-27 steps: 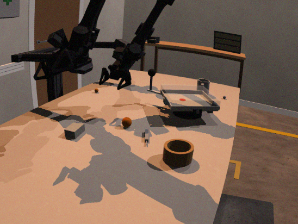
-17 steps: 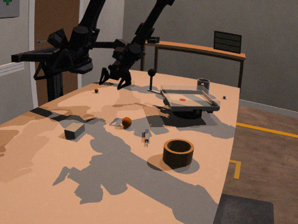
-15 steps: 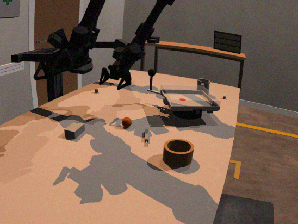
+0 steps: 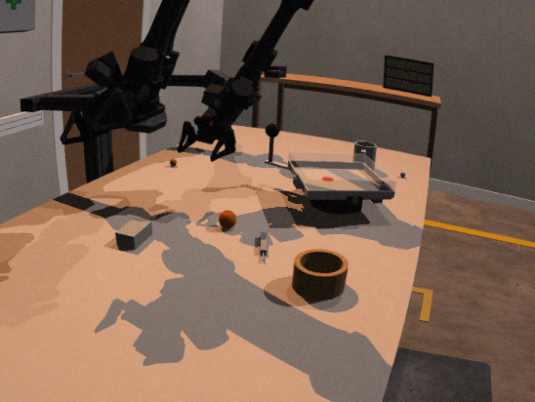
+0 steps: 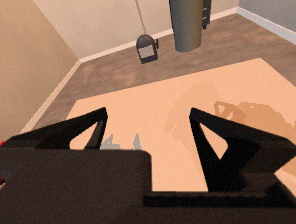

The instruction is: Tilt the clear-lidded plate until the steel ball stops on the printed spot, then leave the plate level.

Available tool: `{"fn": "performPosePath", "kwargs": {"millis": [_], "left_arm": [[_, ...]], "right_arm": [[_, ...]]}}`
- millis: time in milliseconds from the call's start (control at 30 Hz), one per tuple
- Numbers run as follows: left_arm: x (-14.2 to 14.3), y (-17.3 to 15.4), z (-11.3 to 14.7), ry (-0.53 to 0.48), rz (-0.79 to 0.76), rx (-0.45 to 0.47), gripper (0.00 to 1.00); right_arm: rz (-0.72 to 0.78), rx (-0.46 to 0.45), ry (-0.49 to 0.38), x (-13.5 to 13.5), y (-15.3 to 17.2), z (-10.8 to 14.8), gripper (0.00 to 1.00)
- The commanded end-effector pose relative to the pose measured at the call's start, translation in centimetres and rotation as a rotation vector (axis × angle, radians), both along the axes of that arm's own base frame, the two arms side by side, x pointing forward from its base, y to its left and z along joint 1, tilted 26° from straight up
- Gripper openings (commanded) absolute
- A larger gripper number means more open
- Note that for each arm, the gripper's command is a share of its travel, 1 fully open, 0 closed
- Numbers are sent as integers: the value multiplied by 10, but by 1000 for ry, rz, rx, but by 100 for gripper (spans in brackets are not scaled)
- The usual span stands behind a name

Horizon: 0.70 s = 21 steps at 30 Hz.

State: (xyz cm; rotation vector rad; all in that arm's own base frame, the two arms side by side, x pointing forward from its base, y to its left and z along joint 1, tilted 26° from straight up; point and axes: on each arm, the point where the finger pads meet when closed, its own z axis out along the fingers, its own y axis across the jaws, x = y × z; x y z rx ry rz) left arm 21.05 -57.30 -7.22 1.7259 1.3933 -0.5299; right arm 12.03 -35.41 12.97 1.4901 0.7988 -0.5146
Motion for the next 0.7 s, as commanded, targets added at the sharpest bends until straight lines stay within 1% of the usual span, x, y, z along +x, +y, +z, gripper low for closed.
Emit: {"fn": "performPosePath", "kwargs": {"millis": [0, 133, 200, 333, 500, 667], "left_arm": [[1, -8, 9, -9, -3, -22, 100], [1, -8, 9, -9, -3, -22, 100], [1, -8, 9, -9, -3, -22, 100], [1, -8, 9, -9, -3, -22, 100], [1, -8, 9, -9, -3, -22, 100], [1, -8, 9, -9, -3, -22, 100]], "right_arm": [[-9, -16, 13, 0, -12, 9, 100], [-14, -26, 39, 0, -26, 18, 100], [-14, -26, 39, 0, -26, 18, 100], [-22, -41, 78, 0, -47, 33, 100], [-36, -65, 144, -5, -79, 62, 100], [-54, -93, 227, -16, -114, 104, 100]]}}
